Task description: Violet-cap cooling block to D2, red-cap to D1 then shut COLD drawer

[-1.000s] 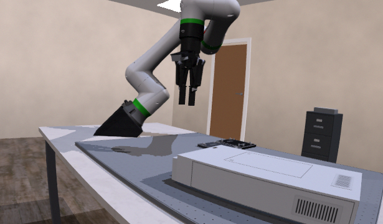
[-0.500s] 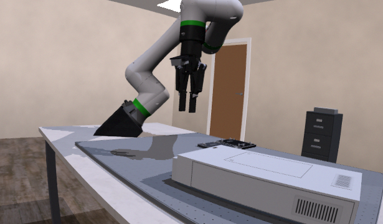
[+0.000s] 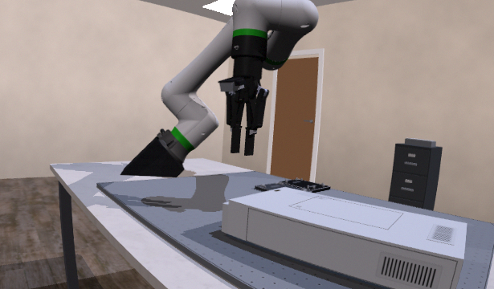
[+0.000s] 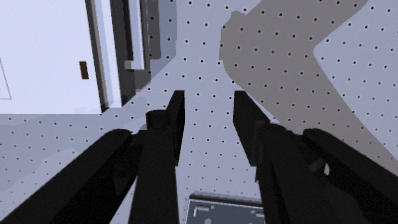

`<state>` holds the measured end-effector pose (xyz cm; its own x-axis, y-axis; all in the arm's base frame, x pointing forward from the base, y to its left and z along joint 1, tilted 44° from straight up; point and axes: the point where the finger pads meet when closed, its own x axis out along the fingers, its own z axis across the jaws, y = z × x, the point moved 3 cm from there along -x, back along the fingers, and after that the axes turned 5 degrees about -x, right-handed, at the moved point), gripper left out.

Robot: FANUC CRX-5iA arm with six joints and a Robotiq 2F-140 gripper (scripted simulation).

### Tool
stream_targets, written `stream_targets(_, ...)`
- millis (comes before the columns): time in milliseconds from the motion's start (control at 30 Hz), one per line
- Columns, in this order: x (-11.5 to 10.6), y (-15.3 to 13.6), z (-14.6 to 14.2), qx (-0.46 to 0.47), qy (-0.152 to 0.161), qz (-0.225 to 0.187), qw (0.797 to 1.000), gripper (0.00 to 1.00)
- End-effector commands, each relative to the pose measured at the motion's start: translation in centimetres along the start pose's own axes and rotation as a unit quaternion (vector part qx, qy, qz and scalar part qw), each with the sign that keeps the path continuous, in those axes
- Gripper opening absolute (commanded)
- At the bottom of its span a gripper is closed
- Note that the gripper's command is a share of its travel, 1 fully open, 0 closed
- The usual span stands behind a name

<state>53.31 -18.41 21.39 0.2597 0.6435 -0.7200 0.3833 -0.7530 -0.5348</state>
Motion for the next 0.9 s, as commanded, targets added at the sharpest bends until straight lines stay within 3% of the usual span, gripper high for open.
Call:
stream_targets(0,0.3,0.8,-0.7,0.000,0.000,0.001,1.000,0.34)
stream_targets(867,4.2,7.5,-6.3,0.000,0.000,0.001,1.000,0.34)
